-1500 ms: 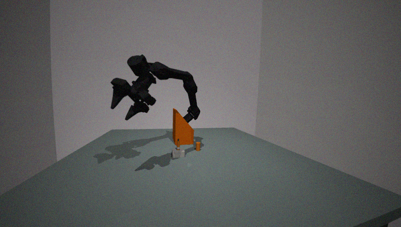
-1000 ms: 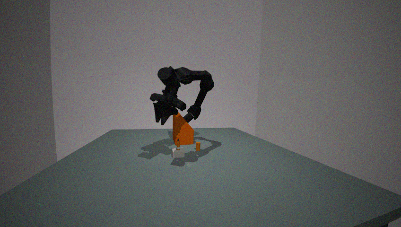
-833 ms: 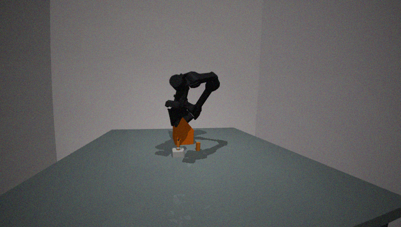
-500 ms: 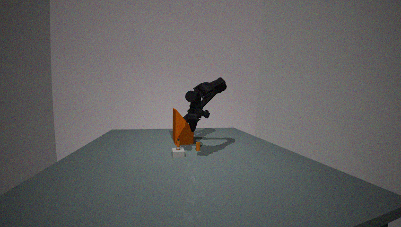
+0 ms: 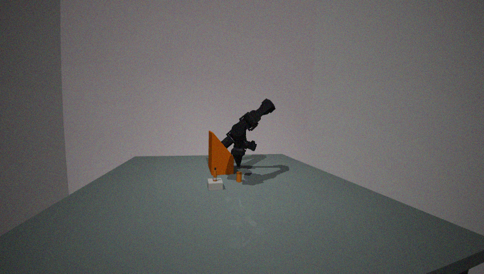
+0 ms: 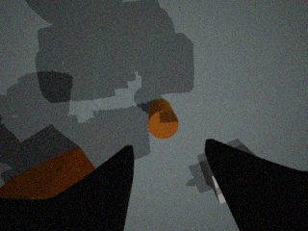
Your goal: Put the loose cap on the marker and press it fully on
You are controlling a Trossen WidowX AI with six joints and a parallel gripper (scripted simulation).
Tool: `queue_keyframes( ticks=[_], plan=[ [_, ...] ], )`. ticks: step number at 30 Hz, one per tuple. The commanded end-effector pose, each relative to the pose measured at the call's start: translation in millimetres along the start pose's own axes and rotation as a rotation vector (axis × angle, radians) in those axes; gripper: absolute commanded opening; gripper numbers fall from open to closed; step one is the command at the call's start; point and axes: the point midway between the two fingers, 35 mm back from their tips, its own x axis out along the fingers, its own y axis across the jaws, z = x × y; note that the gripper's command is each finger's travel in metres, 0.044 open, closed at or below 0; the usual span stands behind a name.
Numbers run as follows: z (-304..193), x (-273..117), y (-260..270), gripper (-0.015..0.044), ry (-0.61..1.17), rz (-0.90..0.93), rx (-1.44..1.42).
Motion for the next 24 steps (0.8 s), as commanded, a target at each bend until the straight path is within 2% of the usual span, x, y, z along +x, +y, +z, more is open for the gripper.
queue_keyframes(
  ticks=[1, 24],
  plan=[
    [0, 7, 0, 0.0238, -0.006, -0.005, 0.007],
    [2, 48, 0, 0.0238, -0.004, -0.006, 0.007]
  ],
)
